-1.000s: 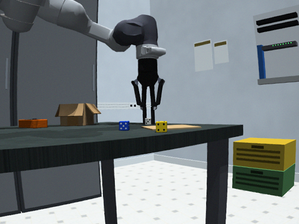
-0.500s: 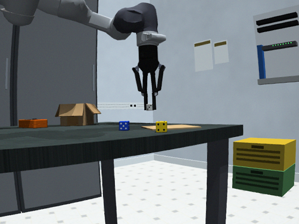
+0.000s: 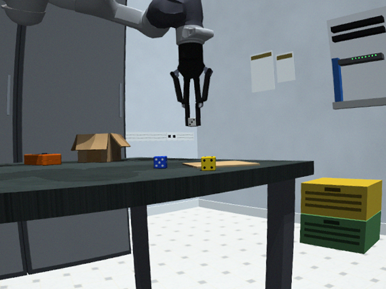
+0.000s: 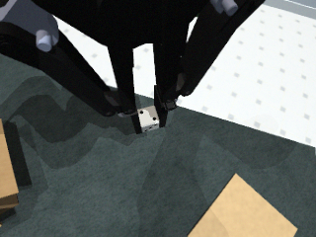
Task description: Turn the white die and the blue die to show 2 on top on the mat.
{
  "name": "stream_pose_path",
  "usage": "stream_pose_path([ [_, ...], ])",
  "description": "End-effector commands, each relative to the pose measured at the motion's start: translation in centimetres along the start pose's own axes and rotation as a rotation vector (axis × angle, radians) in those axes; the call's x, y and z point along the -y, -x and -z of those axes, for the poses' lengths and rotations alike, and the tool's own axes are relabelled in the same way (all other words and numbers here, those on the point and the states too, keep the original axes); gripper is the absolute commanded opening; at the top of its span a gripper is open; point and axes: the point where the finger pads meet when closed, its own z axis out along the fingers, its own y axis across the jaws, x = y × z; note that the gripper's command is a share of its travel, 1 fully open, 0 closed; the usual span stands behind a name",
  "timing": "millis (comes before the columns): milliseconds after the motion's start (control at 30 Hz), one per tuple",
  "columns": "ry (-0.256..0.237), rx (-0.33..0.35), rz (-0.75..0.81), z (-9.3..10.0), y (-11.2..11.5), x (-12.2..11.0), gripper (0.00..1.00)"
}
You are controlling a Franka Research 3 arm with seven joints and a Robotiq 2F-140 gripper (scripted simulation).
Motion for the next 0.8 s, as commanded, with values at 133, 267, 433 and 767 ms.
stream_pose_path([
  [133, 0.004, -0.01, 0.019, 0.0, -0.9, 0.3, 0.21],
  [267, -0.008, -0.007, 0.183, 0.8, -6.2, 4.1, 0.21],
  [433, -0.008, -0.007, 0.199, 0.9, -6.7, 4.3, 0.21],
  [767, -0.01, -0.008, 0.304, 1.1, -10.2, 6.0, 0.21],
])
